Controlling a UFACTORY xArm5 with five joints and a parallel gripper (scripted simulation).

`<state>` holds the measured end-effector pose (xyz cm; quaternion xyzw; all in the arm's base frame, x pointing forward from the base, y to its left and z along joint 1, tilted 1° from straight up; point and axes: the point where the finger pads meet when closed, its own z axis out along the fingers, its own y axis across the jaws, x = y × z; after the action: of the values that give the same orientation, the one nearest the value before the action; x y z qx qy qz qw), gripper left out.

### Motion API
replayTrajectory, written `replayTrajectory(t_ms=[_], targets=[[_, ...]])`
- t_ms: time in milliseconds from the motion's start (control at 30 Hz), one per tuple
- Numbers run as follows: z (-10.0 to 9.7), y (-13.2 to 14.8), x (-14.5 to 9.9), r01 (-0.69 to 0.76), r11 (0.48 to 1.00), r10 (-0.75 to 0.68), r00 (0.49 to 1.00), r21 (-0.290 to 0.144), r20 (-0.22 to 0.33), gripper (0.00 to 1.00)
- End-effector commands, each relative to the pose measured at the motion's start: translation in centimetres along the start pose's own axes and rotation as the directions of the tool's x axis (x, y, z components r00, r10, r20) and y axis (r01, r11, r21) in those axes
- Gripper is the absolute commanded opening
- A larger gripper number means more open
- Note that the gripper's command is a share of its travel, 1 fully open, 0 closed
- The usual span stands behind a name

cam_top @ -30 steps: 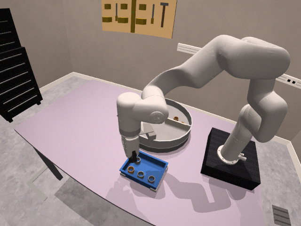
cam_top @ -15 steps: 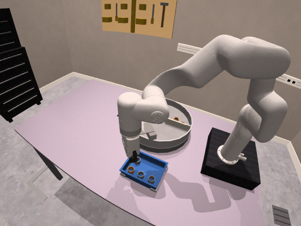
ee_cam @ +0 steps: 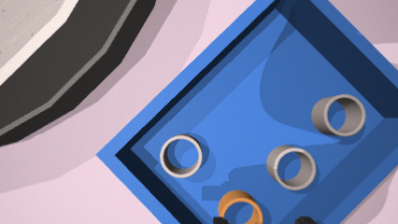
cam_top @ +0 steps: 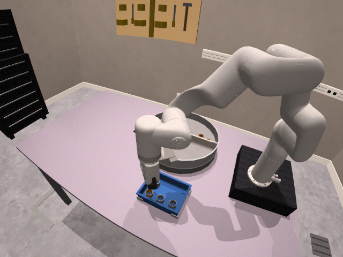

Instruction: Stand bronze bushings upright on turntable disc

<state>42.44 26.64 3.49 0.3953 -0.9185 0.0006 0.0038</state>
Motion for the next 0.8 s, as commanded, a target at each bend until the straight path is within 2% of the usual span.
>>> replayTrajectory(t_ms=[0, 233, 767], targets=[[1.7, -0.1, -0.3, 0.0, 1.0, 0.0, 1.0, 0.002, 0.007, 0.41], [3.5, -0.1, -0.3, 0.0, 1.0, 0.0, 1.0, 0.002, 0.007, 0.41], [3.6, -0.1, -0.3, 0.0, 1.0, 0.0, 1.0, 0.002, 0.007, 0.41]])
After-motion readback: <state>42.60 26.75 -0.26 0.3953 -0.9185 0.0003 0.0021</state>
